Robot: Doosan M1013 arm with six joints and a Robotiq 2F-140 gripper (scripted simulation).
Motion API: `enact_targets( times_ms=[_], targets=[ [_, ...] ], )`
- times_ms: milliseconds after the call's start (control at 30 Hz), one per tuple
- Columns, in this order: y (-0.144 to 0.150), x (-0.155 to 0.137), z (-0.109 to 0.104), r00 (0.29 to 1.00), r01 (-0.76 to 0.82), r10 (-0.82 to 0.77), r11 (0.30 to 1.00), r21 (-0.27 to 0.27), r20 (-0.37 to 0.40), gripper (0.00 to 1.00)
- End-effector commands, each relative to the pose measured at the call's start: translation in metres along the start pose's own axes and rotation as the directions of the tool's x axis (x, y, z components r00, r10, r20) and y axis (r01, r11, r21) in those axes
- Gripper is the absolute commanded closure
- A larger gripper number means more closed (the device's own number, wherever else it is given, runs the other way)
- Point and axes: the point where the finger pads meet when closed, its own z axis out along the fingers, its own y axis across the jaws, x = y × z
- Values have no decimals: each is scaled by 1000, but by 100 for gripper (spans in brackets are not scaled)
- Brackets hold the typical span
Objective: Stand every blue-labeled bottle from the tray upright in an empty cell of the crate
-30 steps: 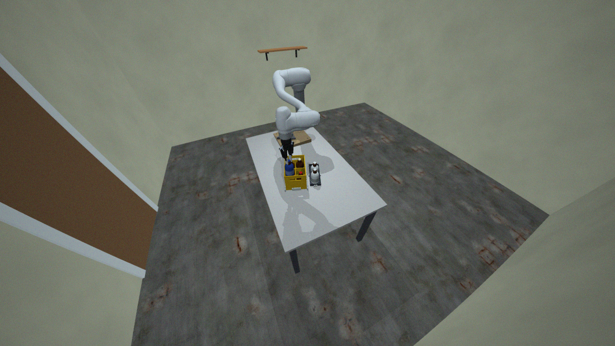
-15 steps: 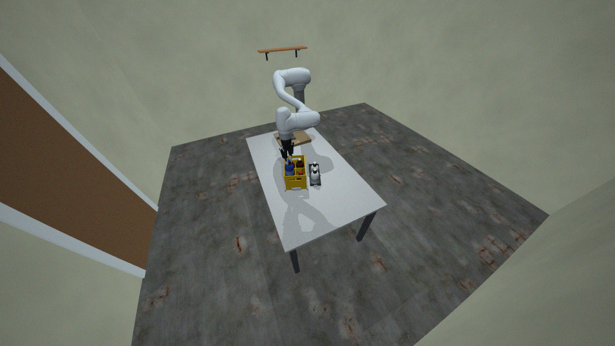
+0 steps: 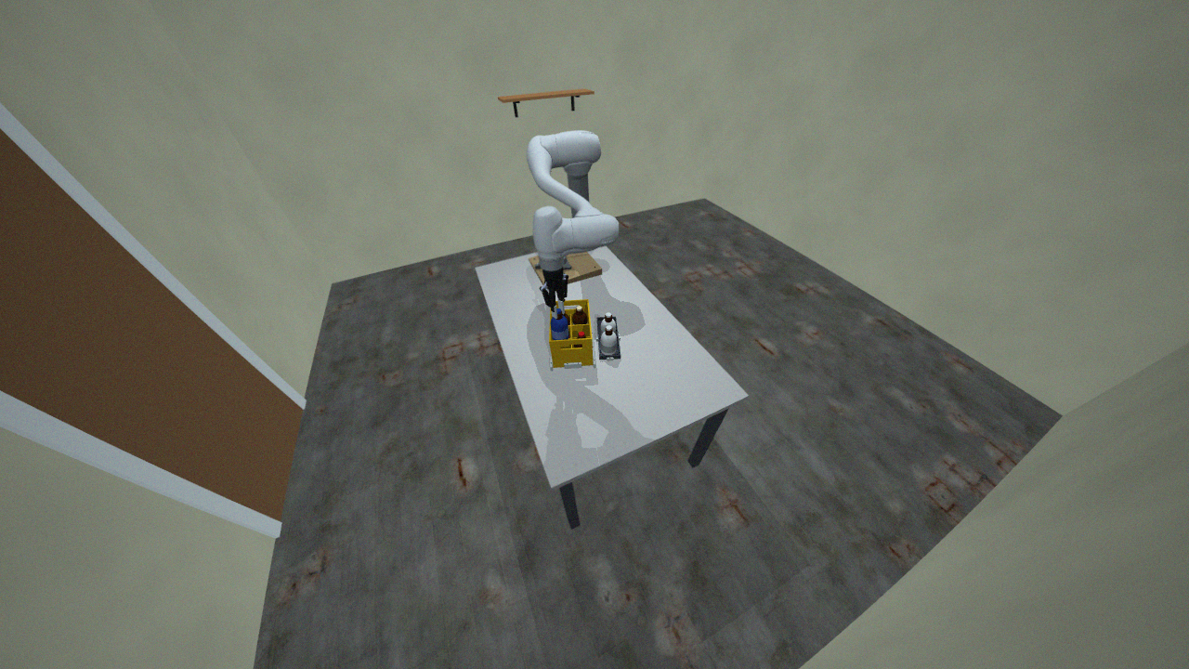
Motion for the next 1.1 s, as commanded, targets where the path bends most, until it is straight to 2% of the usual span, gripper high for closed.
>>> enact_targets(
  times_ms=[0, 1067],
  targets=[
    [0, 0, 0, 1000, 0, 0, 1000, 0, 0, 100],
    [0, 0, 4, 1000, 0, 0, 1000, 0, 0, 100]
  ],
)
